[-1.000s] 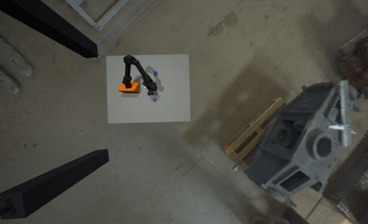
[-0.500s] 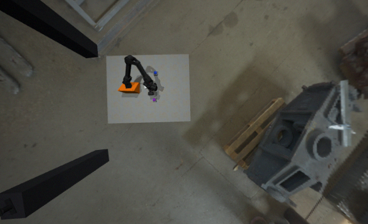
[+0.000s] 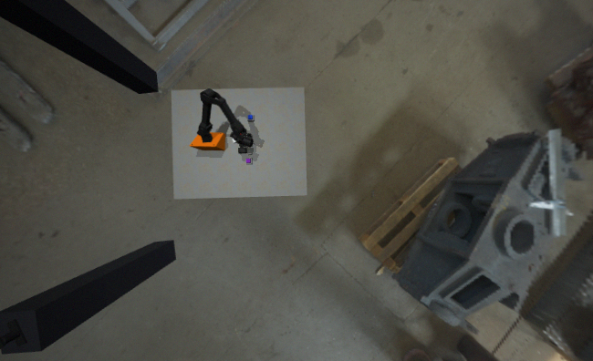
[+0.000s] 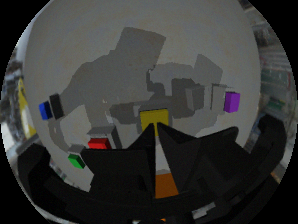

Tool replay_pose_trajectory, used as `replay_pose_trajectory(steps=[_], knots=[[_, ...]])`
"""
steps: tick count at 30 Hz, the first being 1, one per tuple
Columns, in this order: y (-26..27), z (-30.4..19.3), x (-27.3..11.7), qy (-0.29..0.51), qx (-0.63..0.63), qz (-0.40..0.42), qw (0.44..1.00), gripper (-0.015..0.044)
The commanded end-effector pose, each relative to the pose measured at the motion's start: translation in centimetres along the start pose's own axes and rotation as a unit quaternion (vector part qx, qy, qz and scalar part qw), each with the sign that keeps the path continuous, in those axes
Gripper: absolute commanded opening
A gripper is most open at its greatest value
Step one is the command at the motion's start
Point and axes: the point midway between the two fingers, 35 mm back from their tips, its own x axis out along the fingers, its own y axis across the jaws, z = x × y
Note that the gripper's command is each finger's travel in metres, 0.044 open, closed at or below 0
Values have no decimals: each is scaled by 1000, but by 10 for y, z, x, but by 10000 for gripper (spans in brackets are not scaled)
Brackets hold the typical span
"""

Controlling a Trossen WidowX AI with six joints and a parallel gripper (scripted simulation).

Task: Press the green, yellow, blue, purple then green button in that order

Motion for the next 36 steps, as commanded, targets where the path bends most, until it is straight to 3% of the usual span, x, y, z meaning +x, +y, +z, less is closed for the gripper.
replay_pose_trajectory(steps=[1, 6, 11, 16, 22, 28, 36], knots=[[-1, 1, -26, -3, 0, -2, 1000, 20], [-1, 1, -32, -3, 0, -2, 1000, 20], [-1, 0, -88, -2, 1, -3, 1000, 20], [1, 2, -91, -2, 1, -4, 1000, 20], [92, 41, -92, -4, 2, -18, 1000, 20], [199, 45, -92, -4, 0, -2, 1000, 20], [212, 44, -82, -4, -1, 1, 1000, 20]])
